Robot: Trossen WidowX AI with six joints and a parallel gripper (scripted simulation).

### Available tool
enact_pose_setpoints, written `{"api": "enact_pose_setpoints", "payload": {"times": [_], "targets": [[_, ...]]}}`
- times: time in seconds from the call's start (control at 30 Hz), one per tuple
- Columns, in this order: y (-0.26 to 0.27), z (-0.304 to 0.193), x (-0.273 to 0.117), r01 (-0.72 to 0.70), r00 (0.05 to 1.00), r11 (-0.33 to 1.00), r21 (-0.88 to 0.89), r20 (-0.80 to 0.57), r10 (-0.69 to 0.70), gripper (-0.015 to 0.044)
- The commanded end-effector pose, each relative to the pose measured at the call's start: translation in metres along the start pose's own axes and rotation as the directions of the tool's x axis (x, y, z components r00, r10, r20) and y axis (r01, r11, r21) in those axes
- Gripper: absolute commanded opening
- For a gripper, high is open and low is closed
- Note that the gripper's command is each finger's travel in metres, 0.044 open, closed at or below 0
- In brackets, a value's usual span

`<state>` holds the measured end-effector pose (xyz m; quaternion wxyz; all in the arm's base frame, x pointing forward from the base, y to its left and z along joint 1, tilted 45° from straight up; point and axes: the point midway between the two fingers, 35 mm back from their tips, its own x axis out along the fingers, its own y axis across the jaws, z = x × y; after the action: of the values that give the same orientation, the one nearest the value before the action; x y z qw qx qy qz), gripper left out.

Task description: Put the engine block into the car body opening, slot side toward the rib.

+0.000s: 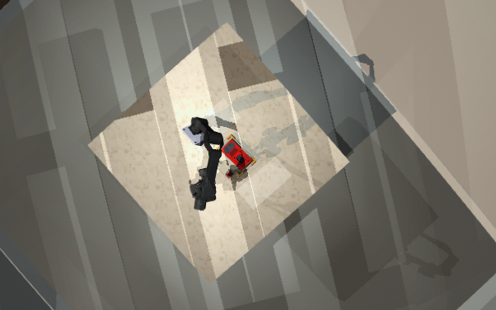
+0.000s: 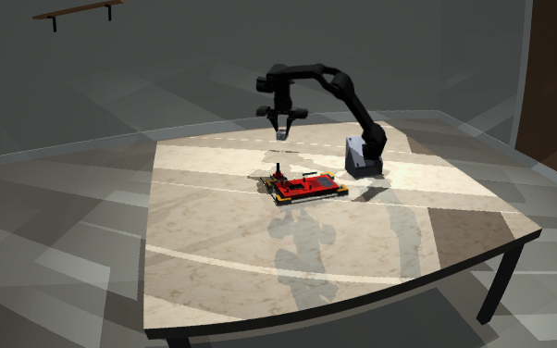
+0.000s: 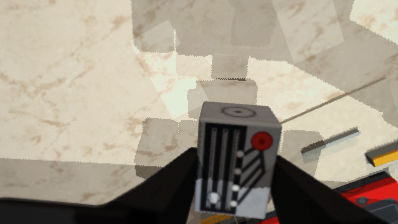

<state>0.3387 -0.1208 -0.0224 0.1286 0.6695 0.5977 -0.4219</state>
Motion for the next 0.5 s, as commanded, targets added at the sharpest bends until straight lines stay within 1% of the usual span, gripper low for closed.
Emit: {"api": "enact_pose_setpoints", "payload": {"times": [0.0, 0.23, 0.47], "targets": [[-0.001, -0.004, -0.003, -0.001, 1.000, 0.999, -0.043, 0.006, 0.001, 0.0000], [-0.004, -0.027, 0.003, -0.003, 1.000, 0.970, -0.244, 0.014, 0.006, 0.0000], [-0.009, -0.049, 0.010, -0.001, 1.000, 0.900, -0.437, 0.020, 0.011, 0.0000]]}}
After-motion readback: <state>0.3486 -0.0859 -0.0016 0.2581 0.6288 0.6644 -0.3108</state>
